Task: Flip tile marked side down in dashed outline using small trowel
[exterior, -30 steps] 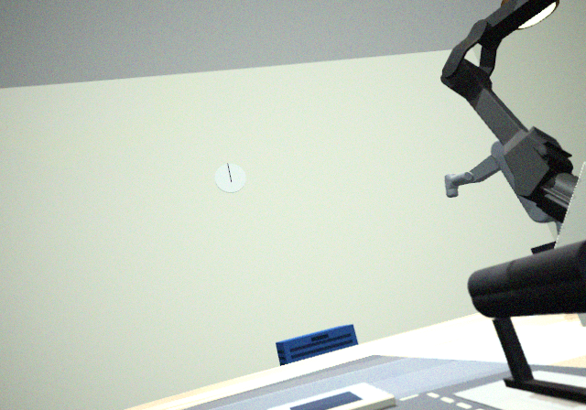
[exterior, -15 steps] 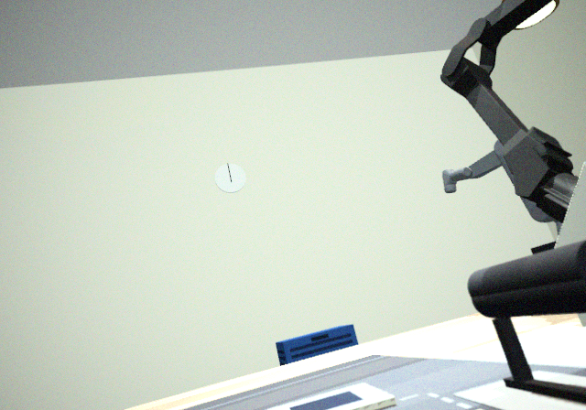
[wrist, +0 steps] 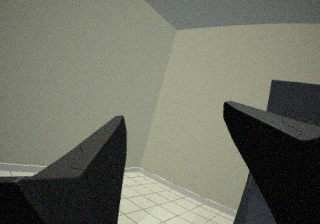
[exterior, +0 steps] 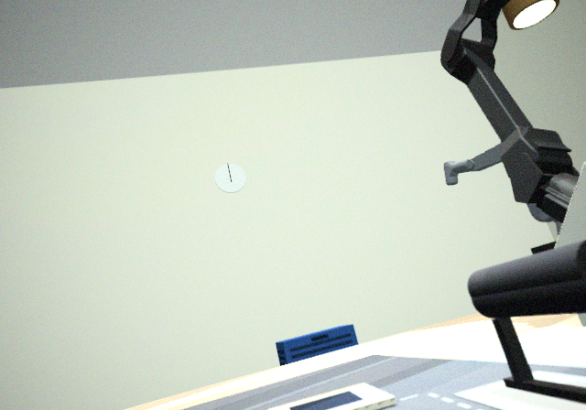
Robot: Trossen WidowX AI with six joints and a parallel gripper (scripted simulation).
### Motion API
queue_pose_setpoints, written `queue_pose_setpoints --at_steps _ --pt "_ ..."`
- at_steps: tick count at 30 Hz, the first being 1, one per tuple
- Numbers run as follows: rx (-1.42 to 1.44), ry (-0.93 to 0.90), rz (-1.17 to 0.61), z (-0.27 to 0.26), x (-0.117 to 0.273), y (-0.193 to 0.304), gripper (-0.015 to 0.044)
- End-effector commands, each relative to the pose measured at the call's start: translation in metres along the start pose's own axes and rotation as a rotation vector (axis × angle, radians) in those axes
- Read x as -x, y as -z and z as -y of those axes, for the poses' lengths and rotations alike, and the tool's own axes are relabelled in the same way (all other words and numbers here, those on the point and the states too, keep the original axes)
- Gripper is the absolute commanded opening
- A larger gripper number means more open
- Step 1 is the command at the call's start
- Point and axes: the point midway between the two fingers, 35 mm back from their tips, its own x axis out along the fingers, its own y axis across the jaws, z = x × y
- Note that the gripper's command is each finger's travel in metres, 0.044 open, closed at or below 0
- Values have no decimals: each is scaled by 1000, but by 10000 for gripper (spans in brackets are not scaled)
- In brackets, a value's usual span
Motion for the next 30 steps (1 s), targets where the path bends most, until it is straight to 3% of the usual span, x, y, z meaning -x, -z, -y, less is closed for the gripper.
queue_pose_setpoints --at_steps 1,17,30 --pt "36 -17 -76 0 -22 28 270" --pt "179 -122 -445 6 -81 174 270" --pt "272 -287 -808 13 -88 311 270"
